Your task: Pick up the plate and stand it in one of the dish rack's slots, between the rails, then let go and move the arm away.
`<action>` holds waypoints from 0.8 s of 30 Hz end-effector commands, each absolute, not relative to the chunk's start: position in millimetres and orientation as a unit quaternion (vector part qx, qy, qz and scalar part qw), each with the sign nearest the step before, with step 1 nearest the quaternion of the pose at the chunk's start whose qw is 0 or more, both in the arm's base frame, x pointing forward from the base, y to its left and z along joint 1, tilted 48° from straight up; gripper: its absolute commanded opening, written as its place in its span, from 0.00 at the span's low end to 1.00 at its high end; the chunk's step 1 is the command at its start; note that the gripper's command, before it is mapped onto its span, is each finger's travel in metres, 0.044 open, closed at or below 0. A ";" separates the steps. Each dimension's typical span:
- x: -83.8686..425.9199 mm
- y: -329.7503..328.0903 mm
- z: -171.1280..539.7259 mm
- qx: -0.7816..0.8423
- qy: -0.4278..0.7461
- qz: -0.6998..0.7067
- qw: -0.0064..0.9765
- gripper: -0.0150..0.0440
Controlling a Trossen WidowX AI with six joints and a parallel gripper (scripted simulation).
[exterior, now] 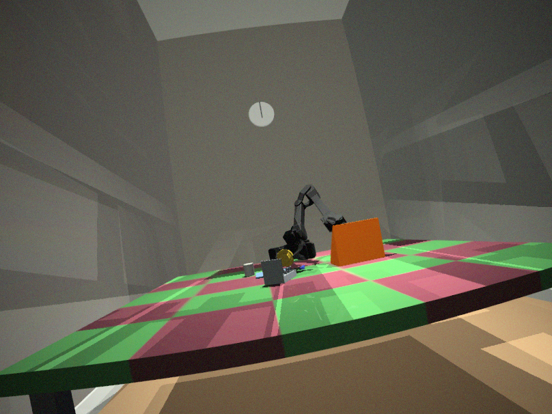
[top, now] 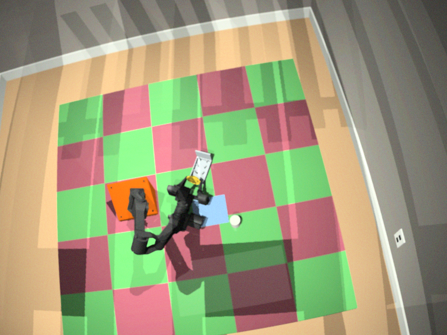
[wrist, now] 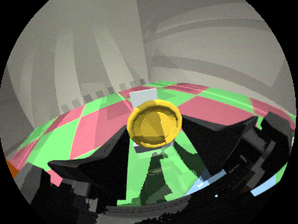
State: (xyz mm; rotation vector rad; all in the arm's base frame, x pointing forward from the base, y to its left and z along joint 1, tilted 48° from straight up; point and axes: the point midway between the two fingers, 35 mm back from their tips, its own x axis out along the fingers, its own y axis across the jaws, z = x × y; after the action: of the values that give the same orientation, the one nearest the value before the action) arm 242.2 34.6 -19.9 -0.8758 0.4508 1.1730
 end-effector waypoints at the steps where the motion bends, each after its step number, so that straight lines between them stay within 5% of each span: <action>1: 240.3 34.7 -20.0 -0.398 0.198 0.532 0.721 0.25; 24: 251.8 53.5 -37.9 -0.401 0.196 0.531 0.721 0.25</action>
State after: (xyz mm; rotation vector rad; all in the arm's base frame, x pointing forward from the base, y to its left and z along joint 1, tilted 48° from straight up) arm 252.8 52.2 -35.3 -0.8904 0.4272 1.1721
